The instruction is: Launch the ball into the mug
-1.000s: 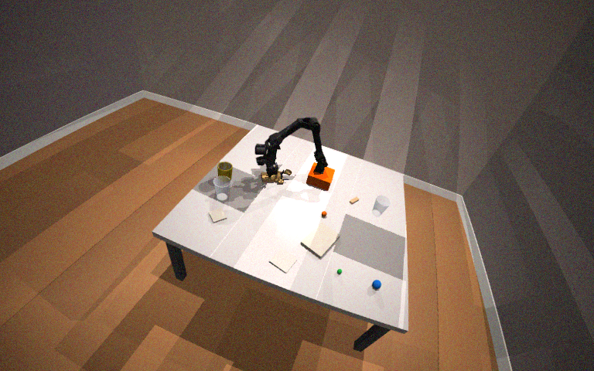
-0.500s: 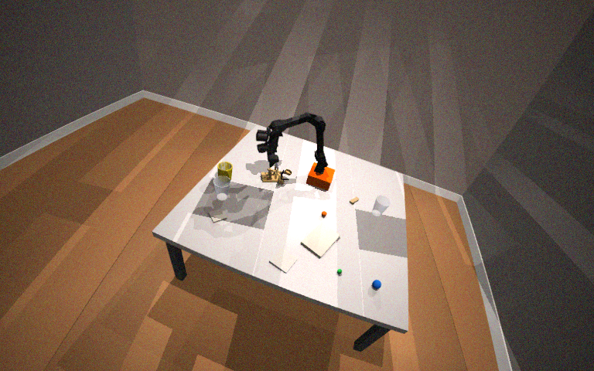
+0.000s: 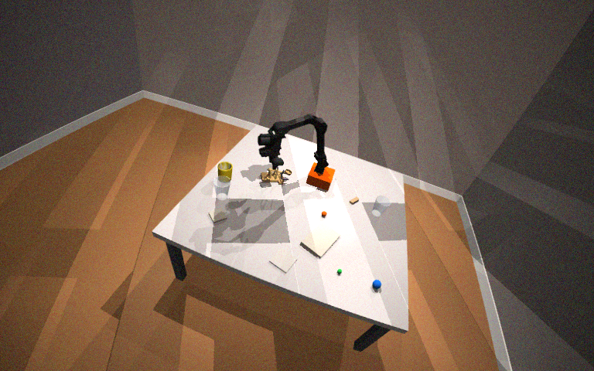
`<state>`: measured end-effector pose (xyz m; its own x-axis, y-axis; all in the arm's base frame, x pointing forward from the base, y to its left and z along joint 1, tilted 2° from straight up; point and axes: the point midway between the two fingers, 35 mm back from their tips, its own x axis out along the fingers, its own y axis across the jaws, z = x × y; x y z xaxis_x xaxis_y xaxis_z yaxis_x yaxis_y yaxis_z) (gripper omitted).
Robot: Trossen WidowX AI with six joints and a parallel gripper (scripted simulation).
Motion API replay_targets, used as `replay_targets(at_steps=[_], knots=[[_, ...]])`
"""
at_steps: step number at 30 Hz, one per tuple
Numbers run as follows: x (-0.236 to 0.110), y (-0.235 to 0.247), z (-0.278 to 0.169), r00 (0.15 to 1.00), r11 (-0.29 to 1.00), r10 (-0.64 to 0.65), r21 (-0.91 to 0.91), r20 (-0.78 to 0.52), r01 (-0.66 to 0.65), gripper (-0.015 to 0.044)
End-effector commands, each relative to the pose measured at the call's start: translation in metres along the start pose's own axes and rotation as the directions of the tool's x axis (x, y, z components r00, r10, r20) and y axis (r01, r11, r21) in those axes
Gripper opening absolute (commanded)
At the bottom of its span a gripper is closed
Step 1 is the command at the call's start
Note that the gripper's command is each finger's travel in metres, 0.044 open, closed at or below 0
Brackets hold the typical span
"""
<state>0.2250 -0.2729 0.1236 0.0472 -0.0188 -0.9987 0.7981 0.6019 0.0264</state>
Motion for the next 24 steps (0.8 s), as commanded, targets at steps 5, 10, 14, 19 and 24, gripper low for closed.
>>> replay_targets(at_steps=[5, 10, 14, 19, 24], knots=[[0.025, 0.114, -0.028, 1.000, 0.965, -0.001, -0.261, -0.008, -0.001, 0.0300], [0.035, 0.172, -0.062, 1.000, 0.909, 0.000, -0.417, 0.003, 0.001, 0.0300], [0.046, 0.219, -0.097, 1.000, 0.853, 0.009, -0.523, 0.000, -0.008, 0.0300], [0.061, 0.276, -0.158, 1.000, 0.761, 0.021, -0.648, -0.011, -0.023, 0.0300], [0.075, 0.313, -0.230, 0.999, 0.651, 0.029, -0.758, -0.026, -0.038, 0.0300]])
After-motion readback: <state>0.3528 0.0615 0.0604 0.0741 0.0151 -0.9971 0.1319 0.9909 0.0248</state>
